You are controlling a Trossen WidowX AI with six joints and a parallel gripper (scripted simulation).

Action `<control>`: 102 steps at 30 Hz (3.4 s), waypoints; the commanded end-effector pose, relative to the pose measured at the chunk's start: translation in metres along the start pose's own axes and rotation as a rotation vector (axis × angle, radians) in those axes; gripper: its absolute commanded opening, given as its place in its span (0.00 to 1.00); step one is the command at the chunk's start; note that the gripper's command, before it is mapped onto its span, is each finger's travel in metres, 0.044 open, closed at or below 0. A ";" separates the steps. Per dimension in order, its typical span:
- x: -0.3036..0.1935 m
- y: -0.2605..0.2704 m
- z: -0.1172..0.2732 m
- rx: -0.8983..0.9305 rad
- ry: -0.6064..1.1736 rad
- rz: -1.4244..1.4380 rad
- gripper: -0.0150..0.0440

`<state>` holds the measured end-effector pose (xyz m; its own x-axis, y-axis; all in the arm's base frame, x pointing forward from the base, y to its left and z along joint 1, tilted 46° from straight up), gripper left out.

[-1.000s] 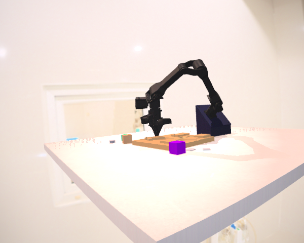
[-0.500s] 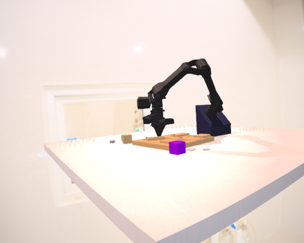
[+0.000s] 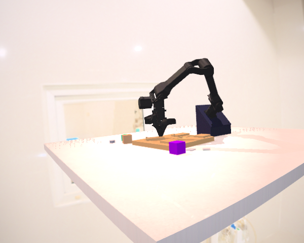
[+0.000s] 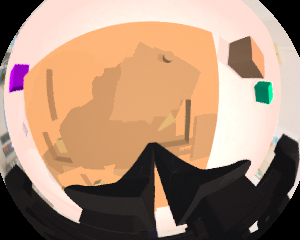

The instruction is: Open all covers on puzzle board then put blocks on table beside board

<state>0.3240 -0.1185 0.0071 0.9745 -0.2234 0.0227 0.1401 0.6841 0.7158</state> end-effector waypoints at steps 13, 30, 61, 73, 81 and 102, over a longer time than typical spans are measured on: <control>0.003 0.018 0.000 0.005 -0.001 -0.002 0.25; 0.011 0.035 0.000 0.006 -0.001 -0.002 0.25; 0.035 0.062 0.000 0.007 -0.002 -0.002 0.25; 0.037 0.063 0.012 0.005 -0.002 -0.001 0.25; 0.037 0.063 0.022 0.005 -0.002 -0.002 0.25; 0.036 0.063 0.045 0.007 0.000 -0.007 0.25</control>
<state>0.3612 -0.1152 0.0844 0.9731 -0.2298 0.0181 0.1465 0.6774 0.7209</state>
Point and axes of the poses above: the point midway between the two fingers, 35 mm back from their tips, its own z axis back along the fingers, its own y axis across the jaws, x = y × z, the point moved 10 cm from there along z, back along the fingers, and after that the axes turned 8 degrees about -z, right-handed, at the moved point
